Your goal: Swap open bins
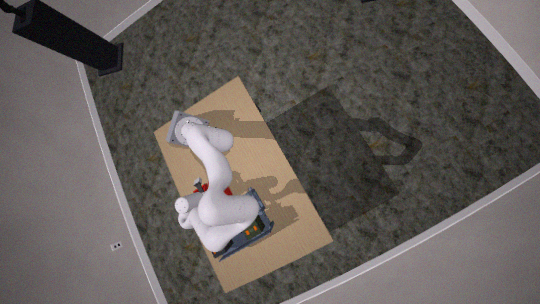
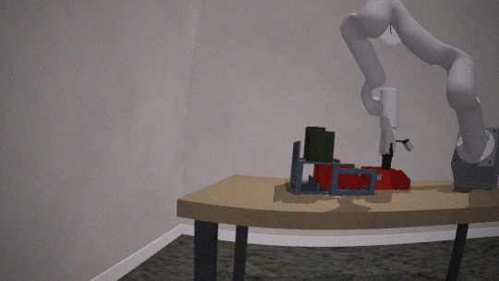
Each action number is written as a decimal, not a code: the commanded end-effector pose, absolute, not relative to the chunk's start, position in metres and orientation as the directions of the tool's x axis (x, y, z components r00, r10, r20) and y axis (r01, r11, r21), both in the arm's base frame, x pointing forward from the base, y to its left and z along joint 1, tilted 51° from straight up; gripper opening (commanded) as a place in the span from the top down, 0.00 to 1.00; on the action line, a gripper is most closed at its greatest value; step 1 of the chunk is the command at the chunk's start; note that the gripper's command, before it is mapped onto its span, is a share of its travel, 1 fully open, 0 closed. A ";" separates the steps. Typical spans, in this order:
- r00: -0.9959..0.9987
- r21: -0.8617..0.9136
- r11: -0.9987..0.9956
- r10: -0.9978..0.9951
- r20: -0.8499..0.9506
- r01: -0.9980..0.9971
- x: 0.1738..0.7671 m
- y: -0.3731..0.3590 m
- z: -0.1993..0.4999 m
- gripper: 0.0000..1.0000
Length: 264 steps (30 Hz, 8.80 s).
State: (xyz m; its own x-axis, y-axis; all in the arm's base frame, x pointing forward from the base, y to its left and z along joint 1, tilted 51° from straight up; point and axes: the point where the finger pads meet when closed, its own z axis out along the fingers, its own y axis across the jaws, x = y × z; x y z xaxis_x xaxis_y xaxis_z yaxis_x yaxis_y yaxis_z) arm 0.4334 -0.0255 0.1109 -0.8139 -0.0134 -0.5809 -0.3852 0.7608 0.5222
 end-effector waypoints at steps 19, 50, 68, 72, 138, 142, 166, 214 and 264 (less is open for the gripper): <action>-0.813 0.521 0.761 -0.013 -0.582 -0.385 0.441 -0.015 0.100 0.74; -0.813 0.521 0.761 -0.013 -0.582 -0.385 0.441 -0.015 0.100 1.00; -0.813 0.521 0.761 -0.013 -0.582 -0.385 0.440 -0.017 0.103 1.00; -0.813 0.521 0.761 -0.013 -0.582 -0.385 0.435 -0.024 0.109 1.00; -0.813 0.521 0.761 -0.013 -0.582 -0.386 0.372 0.069 0.182 1.00; -0.813 0.521 0.761 -0.013 -0.582 -0.386 0.377 0.069 0.186 1.00; -0.817 0.521 0.761 -0.019 -0.576 -0.386 0.403 0.070 0.205 1.00; -0.877 0.521 0.761 -0.128 -0.462 -0.386 0.406 0.065 0.213 1.00; -0.878 0.521 0.761 -0.128 -0.462 -0.386 0.434 0.066 0.233 1.00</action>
